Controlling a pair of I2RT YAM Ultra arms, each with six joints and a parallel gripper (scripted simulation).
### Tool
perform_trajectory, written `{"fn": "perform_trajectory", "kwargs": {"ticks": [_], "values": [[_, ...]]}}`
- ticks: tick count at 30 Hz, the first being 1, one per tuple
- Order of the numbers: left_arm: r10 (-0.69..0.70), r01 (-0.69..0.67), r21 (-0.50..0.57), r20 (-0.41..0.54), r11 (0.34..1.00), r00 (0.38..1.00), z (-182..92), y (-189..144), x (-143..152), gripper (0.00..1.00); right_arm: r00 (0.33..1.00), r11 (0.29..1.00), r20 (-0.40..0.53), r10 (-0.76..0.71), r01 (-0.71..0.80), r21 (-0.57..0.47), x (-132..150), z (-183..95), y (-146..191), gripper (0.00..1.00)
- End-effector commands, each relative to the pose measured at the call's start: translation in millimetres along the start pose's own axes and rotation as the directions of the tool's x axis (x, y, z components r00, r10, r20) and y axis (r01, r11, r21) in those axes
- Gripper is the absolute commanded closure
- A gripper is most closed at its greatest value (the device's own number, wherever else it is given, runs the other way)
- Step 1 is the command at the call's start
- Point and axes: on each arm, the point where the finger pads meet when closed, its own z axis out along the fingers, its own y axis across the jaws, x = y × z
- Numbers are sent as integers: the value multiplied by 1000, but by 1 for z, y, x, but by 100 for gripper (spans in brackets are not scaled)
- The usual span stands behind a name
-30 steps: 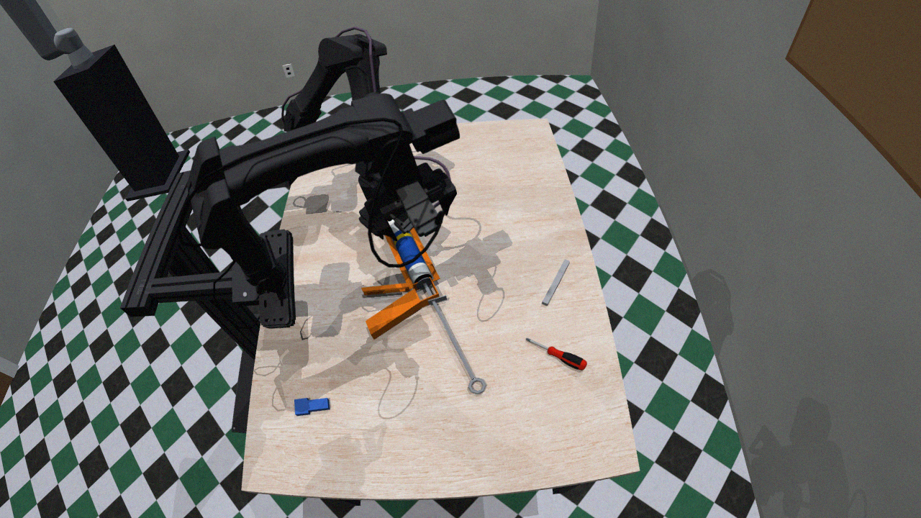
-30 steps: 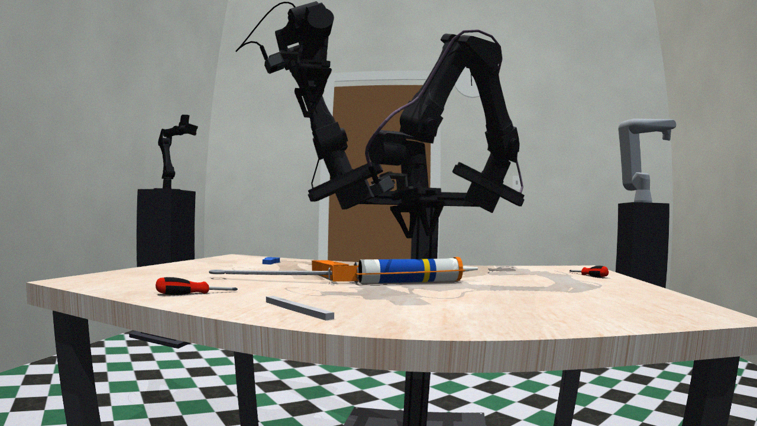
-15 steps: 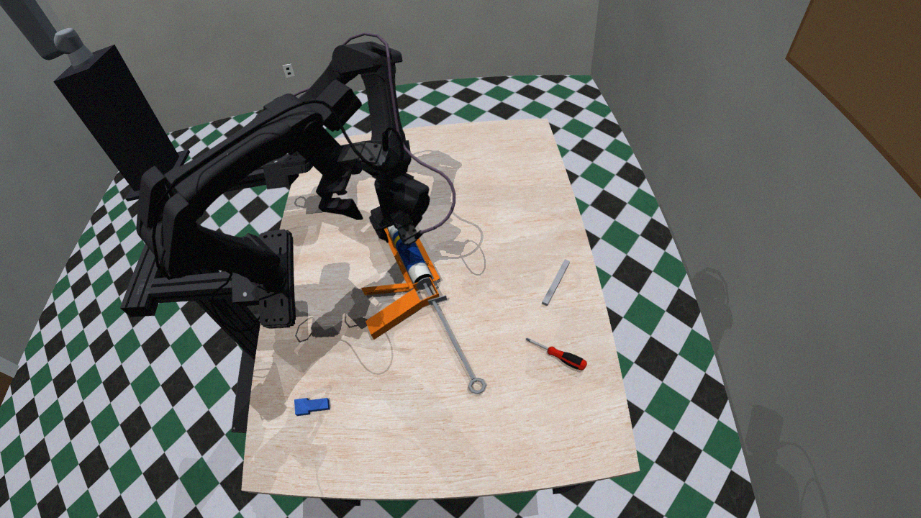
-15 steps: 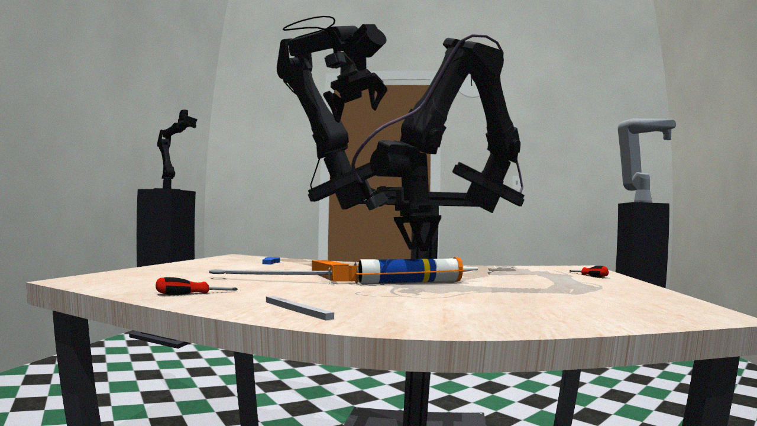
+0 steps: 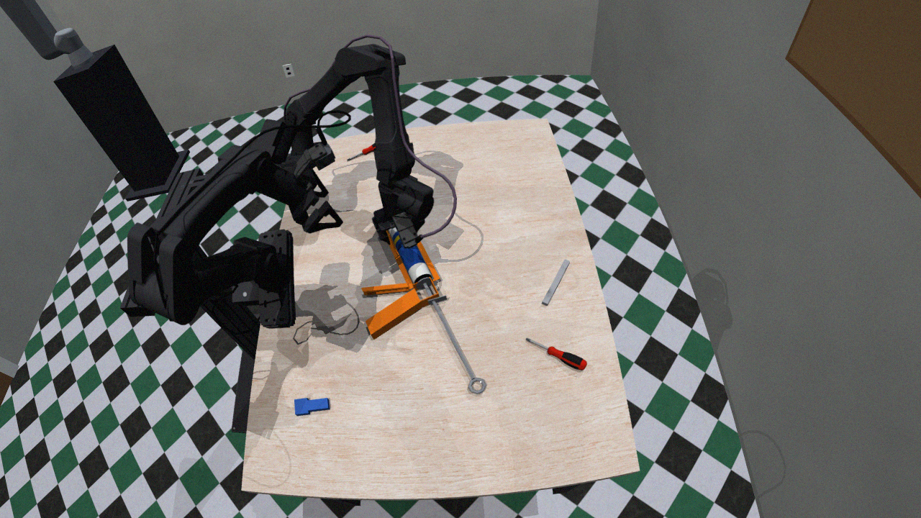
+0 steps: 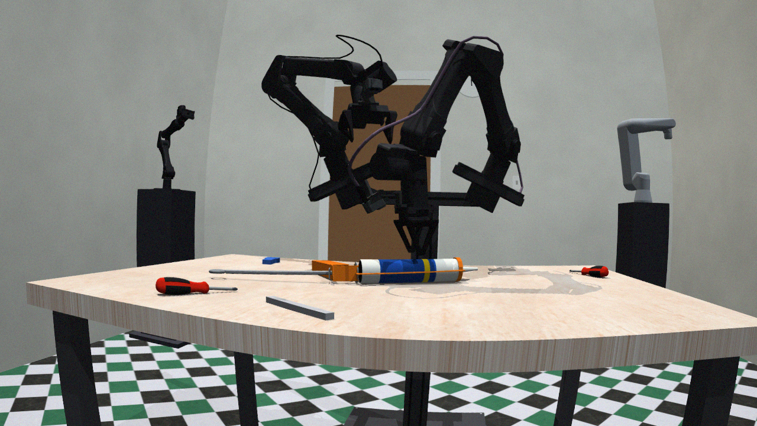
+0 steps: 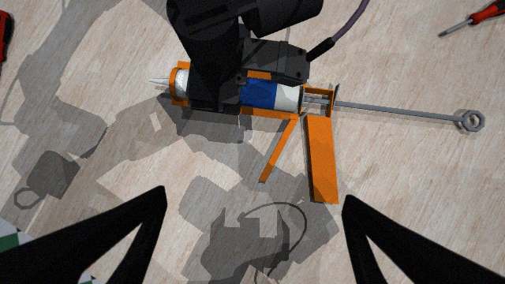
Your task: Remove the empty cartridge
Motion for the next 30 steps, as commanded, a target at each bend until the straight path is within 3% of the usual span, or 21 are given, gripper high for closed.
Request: {"fn": "perform_trajectory", "kwargs": {"ticks": [1, 8, 30], "values": [[12, -11, -7, 51, 1000, 999, -7, 6, -18, 25, 986, 996, 149, -69, 76, -45, -18, -1, 10, 0], [11, -11, -7, 52, 1000, 999, -7, 6, -18, 25, 974, 985, 164, -156, 166, -49, 2, 3, 13, 0], [5, -5, -9, 42, 1000, 999, 25, 9, -23, 25, 975, 986, 162, -151, 160, -47, 2, 4, 13, 0]]}}
